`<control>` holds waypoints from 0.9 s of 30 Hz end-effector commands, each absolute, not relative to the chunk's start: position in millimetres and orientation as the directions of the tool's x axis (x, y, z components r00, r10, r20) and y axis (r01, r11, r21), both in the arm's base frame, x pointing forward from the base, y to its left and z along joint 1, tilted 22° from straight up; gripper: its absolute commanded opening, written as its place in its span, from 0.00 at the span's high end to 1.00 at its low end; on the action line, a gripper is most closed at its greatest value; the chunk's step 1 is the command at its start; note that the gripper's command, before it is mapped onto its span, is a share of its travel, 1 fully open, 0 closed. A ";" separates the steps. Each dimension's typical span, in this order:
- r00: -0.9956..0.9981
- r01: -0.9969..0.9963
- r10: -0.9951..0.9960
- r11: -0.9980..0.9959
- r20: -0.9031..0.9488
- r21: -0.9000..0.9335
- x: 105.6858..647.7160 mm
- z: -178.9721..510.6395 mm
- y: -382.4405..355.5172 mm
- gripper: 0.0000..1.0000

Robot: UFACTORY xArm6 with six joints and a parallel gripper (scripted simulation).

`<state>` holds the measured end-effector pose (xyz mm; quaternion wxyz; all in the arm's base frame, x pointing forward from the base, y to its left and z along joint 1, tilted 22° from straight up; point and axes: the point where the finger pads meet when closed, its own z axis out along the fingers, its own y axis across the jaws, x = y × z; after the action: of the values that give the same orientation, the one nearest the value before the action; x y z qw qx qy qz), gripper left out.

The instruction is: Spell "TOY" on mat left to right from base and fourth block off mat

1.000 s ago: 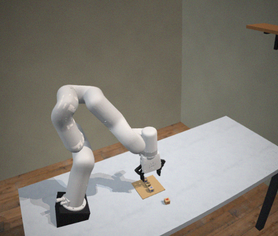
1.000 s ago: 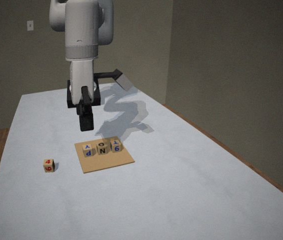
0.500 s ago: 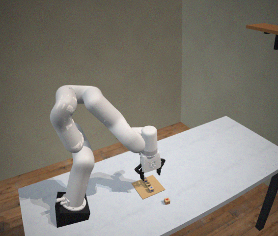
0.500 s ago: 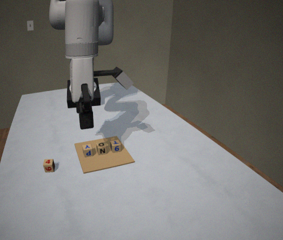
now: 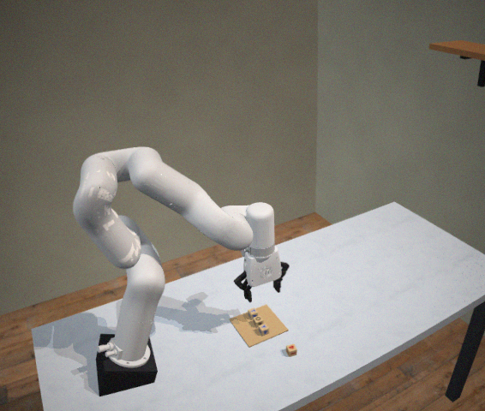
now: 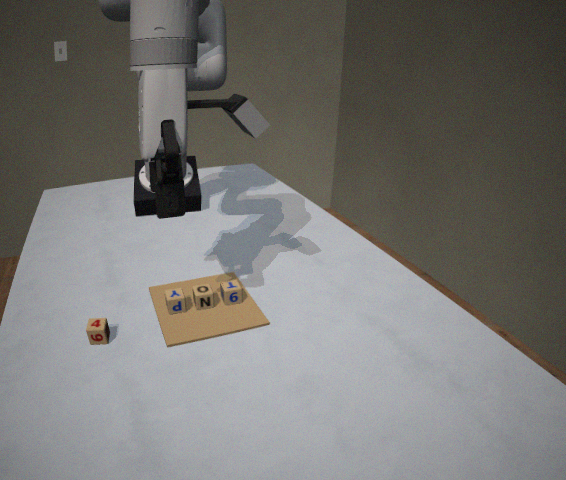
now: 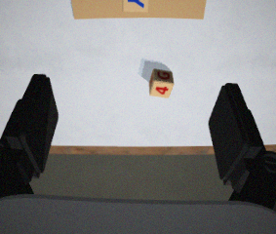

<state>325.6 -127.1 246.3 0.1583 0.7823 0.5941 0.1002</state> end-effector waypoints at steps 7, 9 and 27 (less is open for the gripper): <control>0.274 0.897 0.961 -0.244 -0.031 0.368 315.5 273.0 -123.3 0.00; 0.274 0.897 0.961 -0.244 -0.031 0.368 315.4 273.2 -123.3 0.00; 0.274 0.897 0.961 -0.244 -0.031 0.368 315.4 273.2 -123.3 0.00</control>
<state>314.8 -123.0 271.6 0.1572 0.7825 0.5942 0.0995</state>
